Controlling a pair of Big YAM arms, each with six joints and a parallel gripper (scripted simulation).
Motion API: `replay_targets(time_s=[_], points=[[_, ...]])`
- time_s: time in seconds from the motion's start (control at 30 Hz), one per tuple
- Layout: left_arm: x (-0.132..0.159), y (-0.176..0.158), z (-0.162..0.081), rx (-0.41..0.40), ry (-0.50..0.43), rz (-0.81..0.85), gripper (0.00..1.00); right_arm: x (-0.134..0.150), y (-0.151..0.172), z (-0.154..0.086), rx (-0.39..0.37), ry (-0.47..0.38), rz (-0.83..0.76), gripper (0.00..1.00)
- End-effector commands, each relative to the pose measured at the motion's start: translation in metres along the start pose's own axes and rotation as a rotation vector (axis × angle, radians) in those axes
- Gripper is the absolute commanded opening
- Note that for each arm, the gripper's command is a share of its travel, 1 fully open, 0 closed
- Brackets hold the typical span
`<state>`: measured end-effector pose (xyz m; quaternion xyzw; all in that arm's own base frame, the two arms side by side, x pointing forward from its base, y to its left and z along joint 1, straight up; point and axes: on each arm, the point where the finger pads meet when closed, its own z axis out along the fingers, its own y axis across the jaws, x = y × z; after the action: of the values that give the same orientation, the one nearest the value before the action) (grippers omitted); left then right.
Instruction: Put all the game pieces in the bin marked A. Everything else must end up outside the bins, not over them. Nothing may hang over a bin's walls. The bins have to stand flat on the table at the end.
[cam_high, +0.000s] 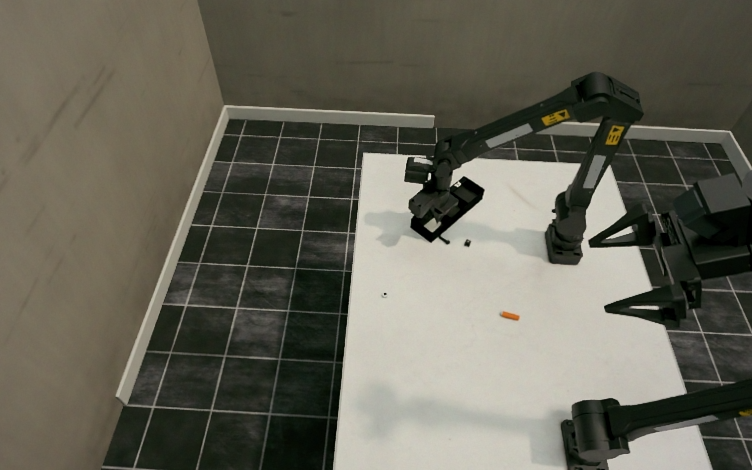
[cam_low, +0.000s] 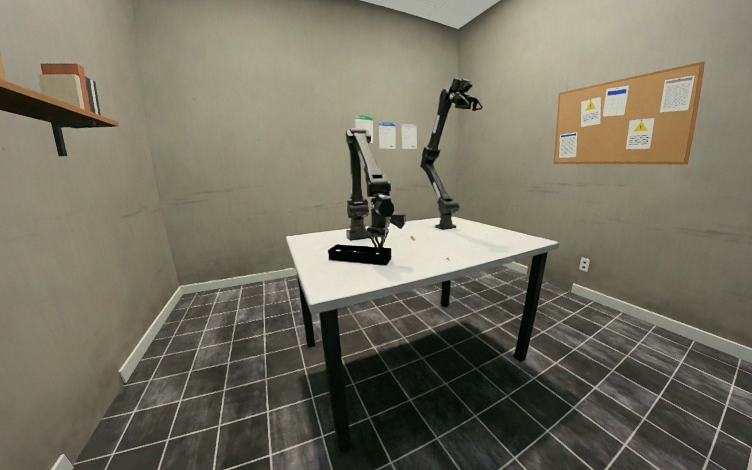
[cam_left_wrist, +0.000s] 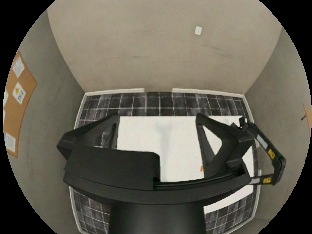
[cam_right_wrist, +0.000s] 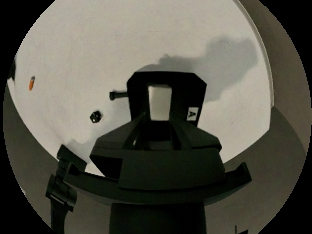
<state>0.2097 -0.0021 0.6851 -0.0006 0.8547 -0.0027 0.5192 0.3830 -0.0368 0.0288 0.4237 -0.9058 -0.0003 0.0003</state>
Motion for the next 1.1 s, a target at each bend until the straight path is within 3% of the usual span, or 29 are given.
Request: replay_targets(time_s=[0.0, 0.27, 0.33, 0.43, 0.47, 0.63, 0.77, 0.93, 1.07], points=[[-0.006, 0.002, -0.016, -0.004, -0.03, 0.004, 1.0, -0.017, -0.017, -0.027, 0.051, -0.036, -0.003, 0.31], [-0.006, 0.002, -0.016, -0.004, -0.03, 0.004, 1.0, -0.017, -0.017, -0.048, 0.053, -0.037, -0.003, 0.31], [-0.006, 0.002, -0.016, -0.004, -0.03, 0.004, 1.0, -0.016, -0.016, -0.035, 0.024, -0.017, -0.002, 0.31], [-0.006, 0.002, -0.016, -0.004, -0.03, 0.004, 1.0, -0.017, -0.018, -0.035, 0.034, -0.023, -0.002, 0.31], [-0.006, 0.002, -0.016, -0.004, -0.03, 0.004, 1.0, -0.004, 0.001, -0.018, -0.008, 0.006, -0.002, 0.31], [-0.006, 0.002, -0.016, -0.004, -0.03, 0.004, 1.0, -0.009, -0.012, -0.033, 0.027, -0.018, 0.0, 0.31], [-0.006, 0.002, -0.016, -0.004, -0.03, 0.004, 1.0, 0.004, 0.034, -0.032, 0.008, -0.007, 0.199, 0.3], [-0.006, 0.002, -0.016, -0.004, -0.03, 0.004, 1.0, 0.016, 0.074, -0.034, 0.002, -0.003, 0.329, 0.3], [-0.006, 0.002, -0.016, -0.004, -0.03, 0.004, 1.0, 0.019, 0.089, -0.035, 0.004, -0.009, 0.407, 0.3]])
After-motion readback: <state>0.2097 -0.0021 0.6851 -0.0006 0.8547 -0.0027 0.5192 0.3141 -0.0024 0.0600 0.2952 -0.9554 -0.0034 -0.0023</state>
